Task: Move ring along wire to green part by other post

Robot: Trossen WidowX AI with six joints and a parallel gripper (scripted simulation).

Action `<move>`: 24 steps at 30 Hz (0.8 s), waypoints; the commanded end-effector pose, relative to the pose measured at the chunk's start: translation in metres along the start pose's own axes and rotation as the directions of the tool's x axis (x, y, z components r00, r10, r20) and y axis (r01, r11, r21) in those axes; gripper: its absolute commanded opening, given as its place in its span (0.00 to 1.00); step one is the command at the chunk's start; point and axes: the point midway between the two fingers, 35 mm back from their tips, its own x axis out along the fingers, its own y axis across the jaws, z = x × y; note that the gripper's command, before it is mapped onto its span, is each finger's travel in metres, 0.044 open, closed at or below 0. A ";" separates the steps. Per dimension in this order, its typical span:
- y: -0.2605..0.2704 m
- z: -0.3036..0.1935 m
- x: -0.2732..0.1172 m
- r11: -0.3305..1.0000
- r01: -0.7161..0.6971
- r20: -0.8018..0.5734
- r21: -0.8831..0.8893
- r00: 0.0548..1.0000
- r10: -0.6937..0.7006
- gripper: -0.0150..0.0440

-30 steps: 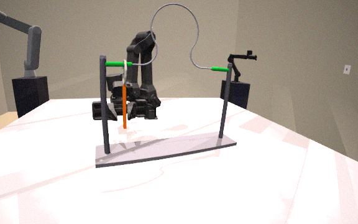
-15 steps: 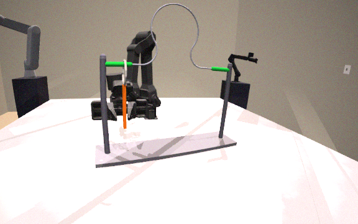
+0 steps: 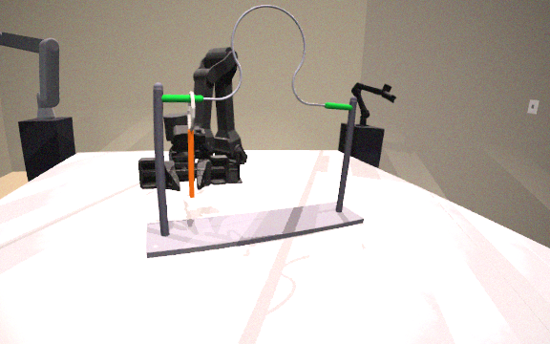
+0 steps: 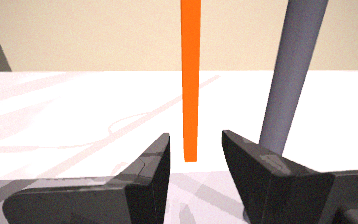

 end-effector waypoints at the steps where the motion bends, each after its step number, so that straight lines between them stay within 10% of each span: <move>1: -0.001 -0.002 0.008 1.000 0.001 -0.004 0.011 1.000 -0.001 0.53; 24: 0.003 -0.002 0.038 1.000 0.001 0.002 0.012 1.000 -0.001 0.53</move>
